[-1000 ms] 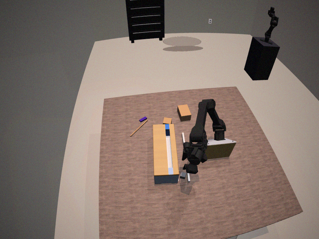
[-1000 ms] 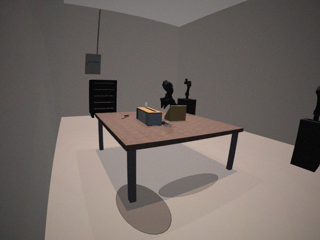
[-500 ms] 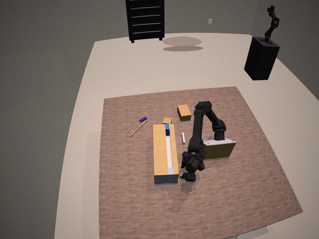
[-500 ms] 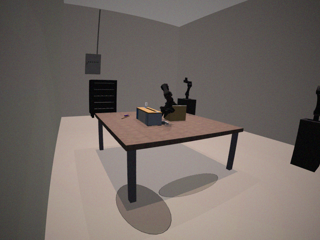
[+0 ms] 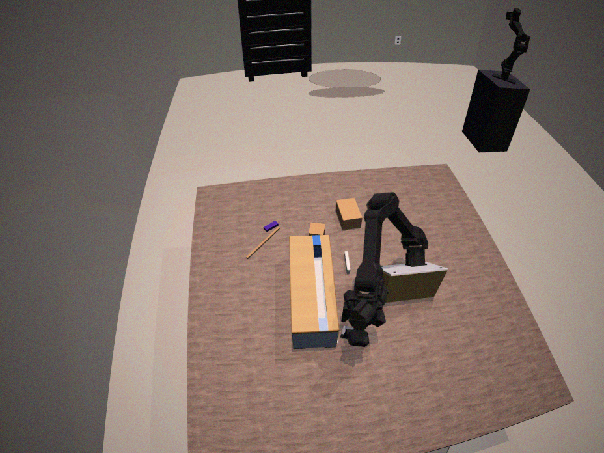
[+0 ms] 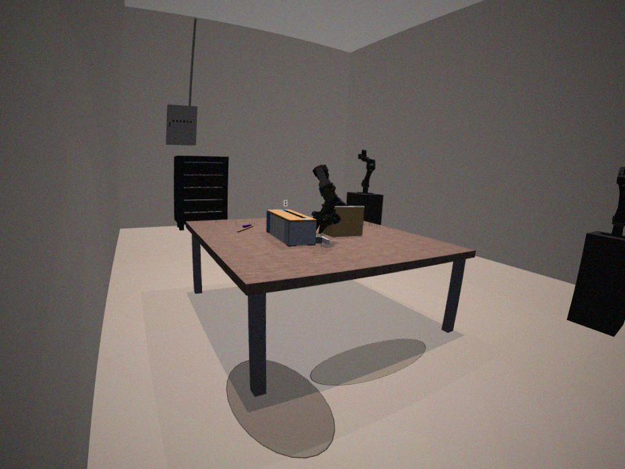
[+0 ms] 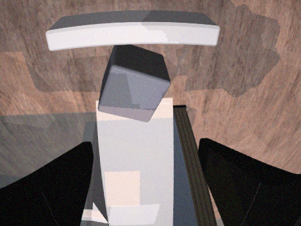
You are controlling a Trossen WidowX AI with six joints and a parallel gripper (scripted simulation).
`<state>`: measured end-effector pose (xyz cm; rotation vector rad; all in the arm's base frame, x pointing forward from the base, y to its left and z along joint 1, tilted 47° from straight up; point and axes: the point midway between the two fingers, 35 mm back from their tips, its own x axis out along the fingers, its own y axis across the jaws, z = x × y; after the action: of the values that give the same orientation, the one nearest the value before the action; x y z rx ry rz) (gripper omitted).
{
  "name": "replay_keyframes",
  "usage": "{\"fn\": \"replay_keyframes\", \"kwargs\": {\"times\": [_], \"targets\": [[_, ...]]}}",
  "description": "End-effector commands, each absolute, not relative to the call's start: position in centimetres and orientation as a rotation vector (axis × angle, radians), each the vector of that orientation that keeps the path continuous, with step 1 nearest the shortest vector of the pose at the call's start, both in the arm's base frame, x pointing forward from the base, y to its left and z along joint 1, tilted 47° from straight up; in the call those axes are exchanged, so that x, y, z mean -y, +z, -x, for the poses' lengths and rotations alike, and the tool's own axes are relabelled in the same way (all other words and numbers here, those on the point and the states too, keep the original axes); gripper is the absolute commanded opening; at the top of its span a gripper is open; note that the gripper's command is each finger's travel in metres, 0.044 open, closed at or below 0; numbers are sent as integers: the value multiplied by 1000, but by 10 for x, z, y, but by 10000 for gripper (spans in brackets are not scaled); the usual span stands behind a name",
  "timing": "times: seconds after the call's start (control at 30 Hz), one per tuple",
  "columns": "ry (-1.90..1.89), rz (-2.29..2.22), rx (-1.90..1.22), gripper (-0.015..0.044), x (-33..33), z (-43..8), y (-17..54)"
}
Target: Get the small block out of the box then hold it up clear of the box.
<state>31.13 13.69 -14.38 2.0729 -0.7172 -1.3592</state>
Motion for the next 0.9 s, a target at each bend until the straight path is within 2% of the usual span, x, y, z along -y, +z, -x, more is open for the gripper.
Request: {"fn": "replay_keyframes", "kwargs": {"times": [0.0, 0.83, 0.87], "targets": [[-1359, -2053, 715, 285, -127, -308, -151], [-1356, -2051, 717, 285, -99, -305, -172], [-1356, -2051, 717, 259, -99, -305, -172]]}}
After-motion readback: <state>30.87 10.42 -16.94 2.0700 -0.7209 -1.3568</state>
